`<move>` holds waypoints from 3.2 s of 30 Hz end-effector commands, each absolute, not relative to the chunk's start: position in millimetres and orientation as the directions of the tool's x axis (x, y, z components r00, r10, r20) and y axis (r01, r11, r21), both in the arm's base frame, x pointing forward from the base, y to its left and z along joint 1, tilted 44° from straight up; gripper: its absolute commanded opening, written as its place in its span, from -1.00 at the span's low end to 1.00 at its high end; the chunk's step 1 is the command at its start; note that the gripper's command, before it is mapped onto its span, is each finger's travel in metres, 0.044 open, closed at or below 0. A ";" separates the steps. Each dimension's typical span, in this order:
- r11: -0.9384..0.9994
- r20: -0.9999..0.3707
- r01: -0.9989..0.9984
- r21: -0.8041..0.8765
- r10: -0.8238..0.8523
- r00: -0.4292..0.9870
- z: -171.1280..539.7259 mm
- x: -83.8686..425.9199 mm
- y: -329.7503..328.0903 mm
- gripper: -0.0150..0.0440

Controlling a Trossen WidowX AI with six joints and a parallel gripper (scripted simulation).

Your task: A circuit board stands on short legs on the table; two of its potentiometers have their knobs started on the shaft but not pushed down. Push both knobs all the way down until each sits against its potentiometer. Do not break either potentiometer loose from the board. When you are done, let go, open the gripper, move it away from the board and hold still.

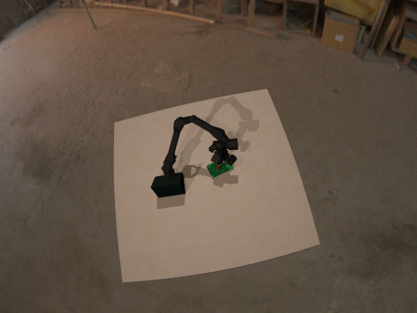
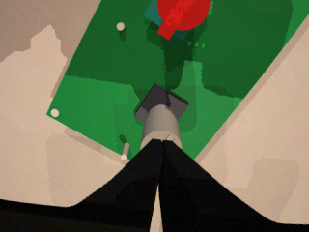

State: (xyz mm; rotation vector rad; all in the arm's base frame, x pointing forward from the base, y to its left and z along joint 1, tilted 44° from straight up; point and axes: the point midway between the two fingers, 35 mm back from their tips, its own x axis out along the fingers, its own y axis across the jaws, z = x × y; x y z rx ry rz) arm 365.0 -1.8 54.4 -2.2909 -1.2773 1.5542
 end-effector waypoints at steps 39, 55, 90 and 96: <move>-0.626 -0.722 0.600 -0.499 0.683 0.112 59.9 366.9 -3.5 -0.49; -0.624 -0.720 0.596 -0.506 0.686 0.106 68.4 364.0 -11.1 -0.05; -0.626 -0.724 0.593 -0.505 0.682 0.103 49.5 189.9 -33.8 1.00; -0.626 -0.724 0.593 -0.505 0.682 0.103 49.5 189.9 -33.8 1.00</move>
